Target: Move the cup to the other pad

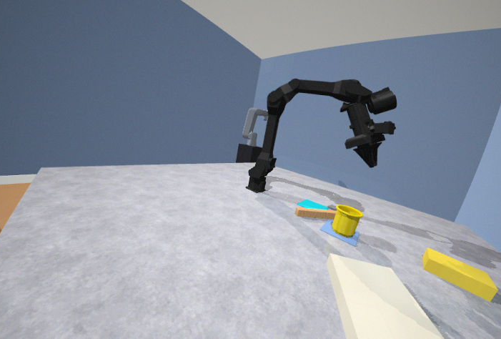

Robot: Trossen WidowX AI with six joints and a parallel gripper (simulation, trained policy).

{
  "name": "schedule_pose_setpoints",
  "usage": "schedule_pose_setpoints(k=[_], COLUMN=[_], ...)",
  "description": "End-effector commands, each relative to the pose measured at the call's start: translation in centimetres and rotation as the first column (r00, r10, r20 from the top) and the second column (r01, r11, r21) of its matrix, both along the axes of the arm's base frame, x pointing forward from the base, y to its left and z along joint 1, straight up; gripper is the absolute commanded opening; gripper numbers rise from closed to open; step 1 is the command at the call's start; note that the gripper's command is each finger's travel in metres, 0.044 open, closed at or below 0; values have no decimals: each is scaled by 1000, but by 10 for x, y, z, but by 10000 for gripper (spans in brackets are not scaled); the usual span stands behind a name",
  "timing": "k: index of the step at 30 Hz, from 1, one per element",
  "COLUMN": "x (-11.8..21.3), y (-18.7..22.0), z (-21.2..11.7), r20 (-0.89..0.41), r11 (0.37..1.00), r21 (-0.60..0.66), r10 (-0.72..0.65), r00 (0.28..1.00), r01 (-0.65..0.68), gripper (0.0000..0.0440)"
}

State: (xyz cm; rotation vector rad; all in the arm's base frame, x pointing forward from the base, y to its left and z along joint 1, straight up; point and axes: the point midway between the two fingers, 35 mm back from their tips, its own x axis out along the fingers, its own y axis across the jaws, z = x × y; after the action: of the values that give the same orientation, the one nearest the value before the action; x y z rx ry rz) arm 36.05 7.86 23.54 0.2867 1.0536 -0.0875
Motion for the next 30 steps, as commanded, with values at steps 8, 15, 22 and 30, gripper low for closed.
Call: schedule_pose_setpoints(k=[8, 15, 22, 30], x=[1, 0, -3, -7], y=[-13, -26, -40, -58], z=[-19, -33, -49, -67], r20=[-143, -241, -335, -423], r11=[998, 994, 988, 980], r21=[-64, -103, -135, -159], r10=[7, 18, 30, 40], r00=[990, 970, 942, 905], r01=[-16, -44, -79, -118], gripper=[127, 122, 121, 128])
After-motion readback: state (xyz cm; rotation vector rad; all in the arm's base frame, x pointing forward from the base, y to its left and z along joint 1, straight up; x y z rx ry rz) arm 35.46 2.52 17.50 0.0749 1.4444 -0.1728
